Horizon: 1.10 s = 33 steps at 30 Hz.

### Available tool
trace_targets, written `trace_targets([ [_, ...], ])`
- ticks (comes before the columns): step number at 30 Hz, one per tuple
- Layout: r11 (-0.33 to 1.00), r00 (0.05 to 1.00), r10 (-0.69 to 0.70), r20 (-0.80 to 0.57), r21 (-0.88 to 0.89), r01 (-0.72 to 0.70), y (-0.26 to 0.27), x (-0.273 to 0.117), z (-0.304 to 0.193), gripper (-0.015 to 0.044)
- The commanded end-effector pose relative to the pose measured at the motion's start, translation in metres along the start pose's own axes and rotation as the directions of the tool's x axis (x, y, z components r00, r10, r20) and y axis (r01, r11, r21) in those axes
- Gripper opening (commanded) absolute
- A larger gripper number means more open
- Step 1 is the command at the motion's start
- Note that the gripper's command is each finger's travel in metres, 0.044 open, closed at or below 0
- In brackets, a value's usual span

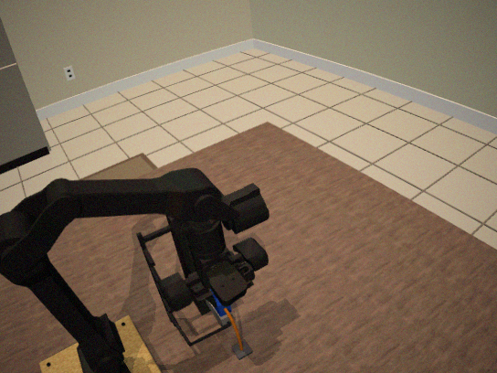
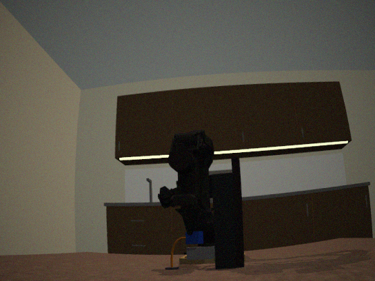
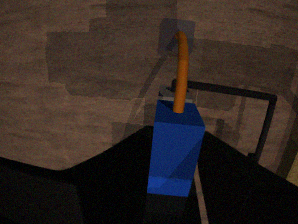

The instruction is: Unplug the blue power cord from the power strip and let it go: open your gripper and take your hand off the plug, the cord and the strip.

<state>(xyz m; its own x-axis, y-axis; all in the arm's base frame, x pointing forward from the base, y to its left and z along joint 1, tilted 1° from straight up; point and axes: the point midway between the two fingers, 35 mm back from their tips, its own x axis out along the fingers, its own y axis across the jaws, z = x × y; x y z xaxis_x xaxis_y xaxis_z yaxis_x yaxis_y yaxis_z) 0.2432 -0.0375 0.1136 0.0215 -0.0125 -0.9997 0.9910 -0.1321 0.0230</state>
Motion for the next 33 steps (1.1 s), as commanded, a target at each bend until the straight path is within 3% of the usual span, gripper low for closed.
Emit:
trace_targets([
  [1, 1.0, 1.0, -0.001, 0.003, 0.001, 0.001, 0.001, 0.0, 0.005, 0.0],
  [33, 1.0, 1.0, -0.002, 0.006, 0.003, 0.002, -0.002, 0.0, 0.057, 0.0],
])
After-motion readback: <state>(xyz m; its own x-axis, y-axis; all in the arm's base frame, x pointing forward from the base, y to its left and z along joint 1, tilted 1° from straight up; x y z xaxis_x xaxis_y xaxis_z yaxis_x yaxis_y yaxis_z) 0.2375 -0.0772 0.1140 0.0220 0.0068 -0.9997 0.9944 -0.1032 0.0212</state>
